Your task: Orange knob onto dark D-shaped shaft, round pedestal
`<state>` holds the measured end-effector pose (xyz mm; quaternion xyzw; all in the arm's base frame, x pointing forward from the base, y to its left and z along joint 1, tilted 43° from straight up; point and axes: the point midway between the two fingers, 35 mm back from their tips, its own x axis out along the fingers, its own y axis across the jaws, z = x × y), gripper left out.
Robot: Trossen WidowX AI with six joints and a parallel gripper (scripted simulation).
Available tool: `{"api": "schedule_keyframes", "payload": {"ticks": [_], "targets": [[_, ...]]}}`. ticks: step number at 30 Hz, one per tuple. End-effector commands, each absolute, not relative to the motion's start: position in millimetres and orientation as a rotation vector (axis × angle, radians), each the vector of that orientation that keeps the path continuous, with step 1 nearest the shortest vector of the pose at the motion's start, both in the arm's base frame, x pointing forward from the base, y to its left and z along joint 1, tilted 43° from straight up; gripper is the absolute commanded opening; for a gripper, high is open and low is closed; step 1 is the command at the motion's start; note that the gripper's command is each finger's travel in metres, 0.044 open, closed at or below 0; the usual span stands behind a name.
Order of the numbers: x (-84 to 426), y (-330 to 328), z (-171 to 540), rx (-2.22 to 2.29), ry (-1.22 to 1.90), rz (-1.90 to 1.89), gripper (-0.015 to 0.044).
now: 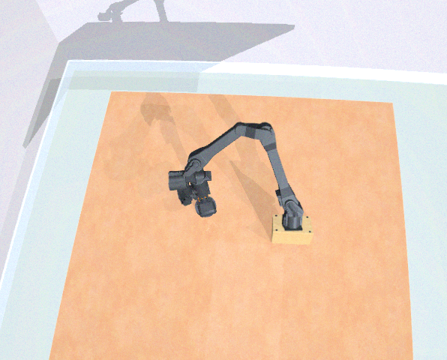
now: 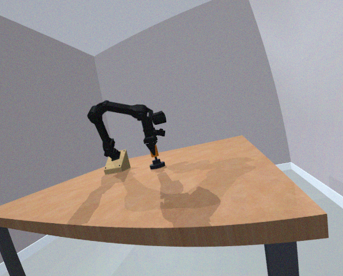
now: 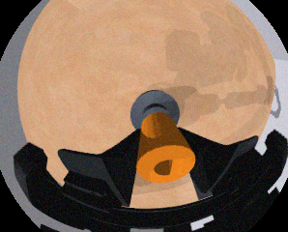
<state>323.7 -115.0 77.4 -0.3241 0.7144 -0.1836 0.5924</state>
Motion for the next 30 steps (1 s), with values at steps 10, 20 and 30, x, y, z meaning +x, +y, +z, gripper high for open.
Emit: {"api": "schedule_keyframes", "payload": {"ticks": [10, 20, 30], "targets": [[325.0, -116.6, 77.1, -0.762, 1.660, -0.419, 0.0000], [323.1, -112.7, 79.1, -0.762, 1.660, -0.419, 0.0000], [320.2, -114.2, 76.3, -0.916, 1.722, -0.247, 0.0000]]}}
